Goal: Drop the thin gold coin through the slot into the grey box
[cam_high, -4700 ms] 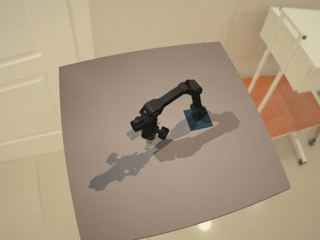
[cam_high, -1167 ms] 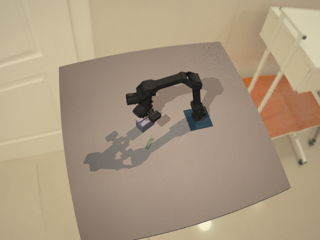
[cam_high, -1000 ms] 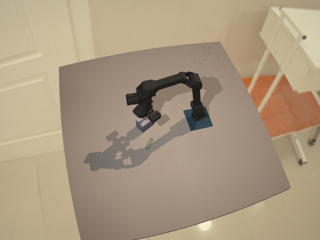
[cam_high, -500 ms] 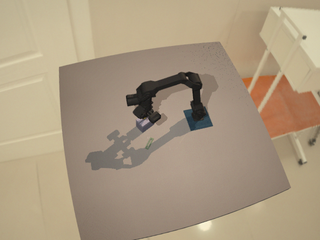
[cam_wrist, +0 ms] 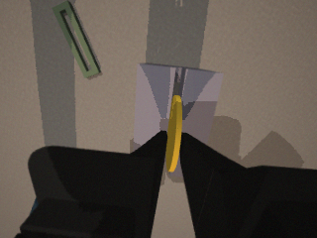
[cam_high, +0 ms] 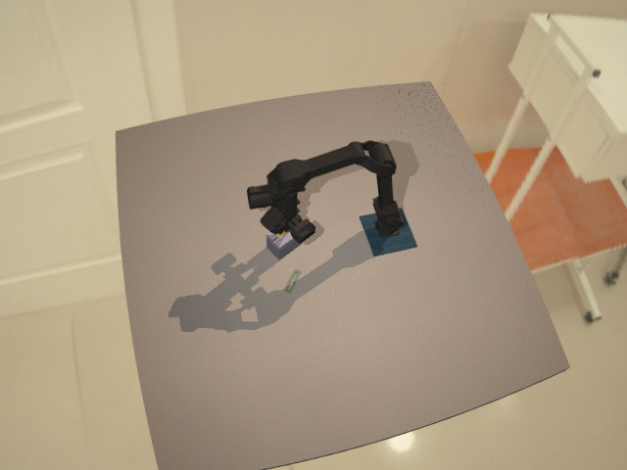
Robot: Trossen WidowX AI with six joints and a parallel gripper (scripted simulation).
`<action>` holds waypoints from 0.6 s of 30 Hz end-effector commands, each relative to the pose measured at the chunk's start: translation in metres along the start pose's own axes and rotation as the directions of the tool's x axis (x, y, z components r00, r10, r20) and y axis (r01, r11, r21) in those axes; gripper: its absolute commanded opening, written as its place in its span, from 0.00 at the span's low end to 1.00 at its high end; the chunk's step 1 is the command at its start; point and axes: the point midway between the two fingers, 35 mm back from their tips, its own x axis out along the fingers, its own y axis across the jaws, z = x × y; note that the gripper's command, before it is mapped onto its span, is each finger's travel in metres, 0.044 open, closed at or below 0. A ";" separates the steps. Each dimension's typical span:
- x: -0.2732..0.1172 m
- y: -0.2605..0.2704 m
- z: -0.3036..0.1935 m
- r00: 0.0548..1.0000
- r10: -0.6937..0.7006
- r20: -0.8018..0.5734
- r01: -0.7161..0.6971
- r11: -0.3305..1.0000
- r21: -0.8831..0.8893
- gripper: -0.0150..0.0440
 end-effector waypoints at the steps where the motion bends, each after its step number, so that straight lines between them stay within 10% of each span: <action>1: 0.000 0.000 0.000 1.000 -0.001 0.000 0.001 1.000 0.000 0.48; 11: 0.000 0.000 0.000 1.000 -0.001 0.000 0.001 1.000 0.000 0.53; 18: -0.017 0.000 0.000 1.000 -0.001 0.000 0.001 1.000 0.000 0.84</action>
